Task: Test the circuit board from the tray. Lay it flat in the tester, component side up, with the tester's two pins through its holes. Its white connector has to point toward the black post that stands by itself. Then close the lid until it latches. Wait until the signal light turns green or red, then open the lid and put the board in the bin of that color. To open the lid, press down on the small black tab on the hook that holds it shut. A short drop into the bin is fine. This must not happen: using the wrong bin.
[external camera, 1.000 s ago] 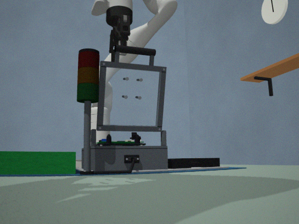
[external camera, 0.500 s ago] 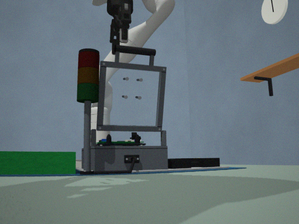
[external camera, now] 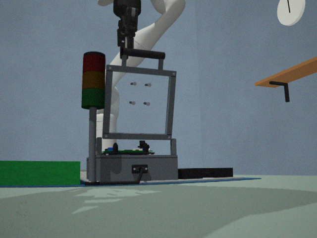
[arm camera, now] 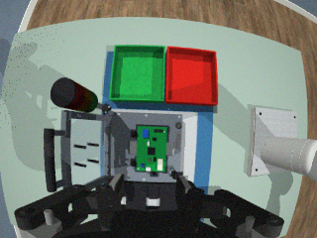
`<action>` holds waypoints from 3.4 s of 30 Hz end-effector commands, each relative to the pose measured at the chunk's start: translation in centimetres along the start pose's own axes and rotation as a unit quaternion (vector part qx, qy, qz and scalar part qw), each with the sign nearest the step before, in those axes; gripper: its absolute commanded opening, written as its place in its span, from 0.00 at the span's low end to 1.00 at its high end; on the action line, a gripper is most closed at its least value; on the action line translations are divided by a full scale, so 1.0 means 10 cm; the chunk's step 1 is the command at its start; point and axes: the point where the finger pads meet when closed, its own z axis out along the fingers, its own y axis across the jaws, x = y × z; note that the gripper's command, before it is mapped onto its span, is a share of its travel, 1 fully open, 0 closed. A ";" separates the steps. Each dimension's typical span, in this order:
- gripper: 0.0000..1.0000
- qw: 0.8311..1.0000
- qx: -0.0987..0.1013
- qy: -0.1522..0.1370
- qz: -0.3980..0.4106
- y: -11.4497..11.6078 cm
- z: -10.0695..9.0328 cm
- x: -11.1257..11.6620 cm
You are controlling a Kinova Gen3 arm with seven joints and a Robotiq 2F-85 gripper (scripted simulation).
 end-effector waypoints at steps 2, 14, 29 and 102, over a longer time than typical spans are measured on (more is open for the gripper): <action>0.50 1.000 0.001 0.000 0.000 0.00 0.00 0.00; 0.50 1.000 0.001 0.000 0.000 0.00 0.00 0.00; 0.50 1.000 0.001 0.000 0.000 -0.11 -0.01 0.00; 0.50 1.000 0.001 0.000 0.000 -1.46 0.18 0.00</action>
